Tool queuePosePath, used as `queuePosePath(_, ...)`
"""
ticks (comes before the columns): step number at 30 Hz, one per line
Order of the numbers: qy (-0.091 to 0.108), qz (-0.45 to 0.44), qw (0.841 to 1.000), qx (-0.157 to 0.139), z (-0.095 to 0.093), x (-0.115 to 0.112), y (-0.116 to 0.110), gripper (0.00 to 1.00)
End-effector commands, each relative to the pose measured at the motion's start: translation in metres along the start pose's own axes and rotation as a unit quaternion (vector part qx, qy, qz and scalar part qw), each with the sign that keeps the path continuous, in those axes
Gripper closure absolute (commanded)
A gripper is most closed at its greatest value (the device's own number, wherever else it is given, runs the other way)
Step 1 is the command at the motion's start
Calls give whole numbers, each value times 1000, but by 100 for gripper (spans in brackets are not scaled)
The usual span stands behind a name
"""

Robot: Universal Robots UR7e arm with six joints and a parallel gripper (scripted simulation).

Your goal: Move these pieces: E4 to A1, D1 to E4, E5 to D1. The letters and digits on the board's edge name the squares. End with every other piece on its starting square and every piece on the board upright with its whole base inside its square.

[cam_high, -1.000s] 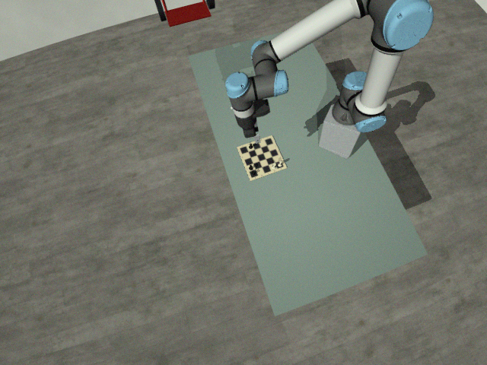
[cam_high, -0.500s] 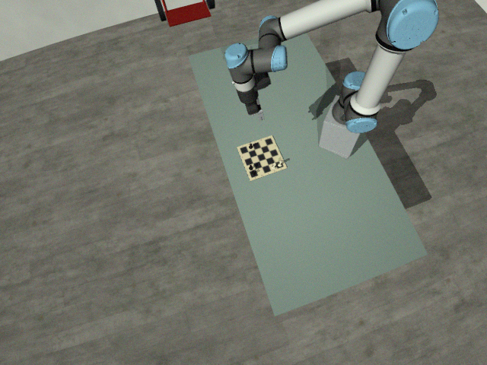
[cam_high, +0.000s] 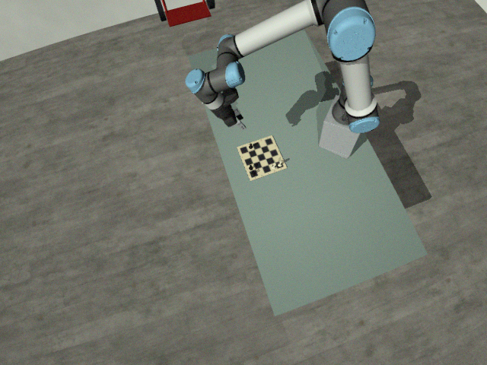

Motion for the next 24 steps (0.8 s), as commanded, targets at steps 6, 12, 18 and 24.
queuePosePath(6,10,1,996,84,-34,1,-72,0)
queuePosePath(12,16,1,993,113,-55,4,-97,0)
queuePosePath(18,26,3,988,153,-88,10,-129,0)
queuePosePath(24,36,5,981,188,-122,17,-153,0)
Point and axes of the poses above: the point where the finger pads meet when closed, its own z axis back along the fingers, its own x axis across the jaws, y = z × x, the point moved 2 cm from there along z, back along the fingers, and after that the axes turned 2 degrees about z, right-handed, at the moved point
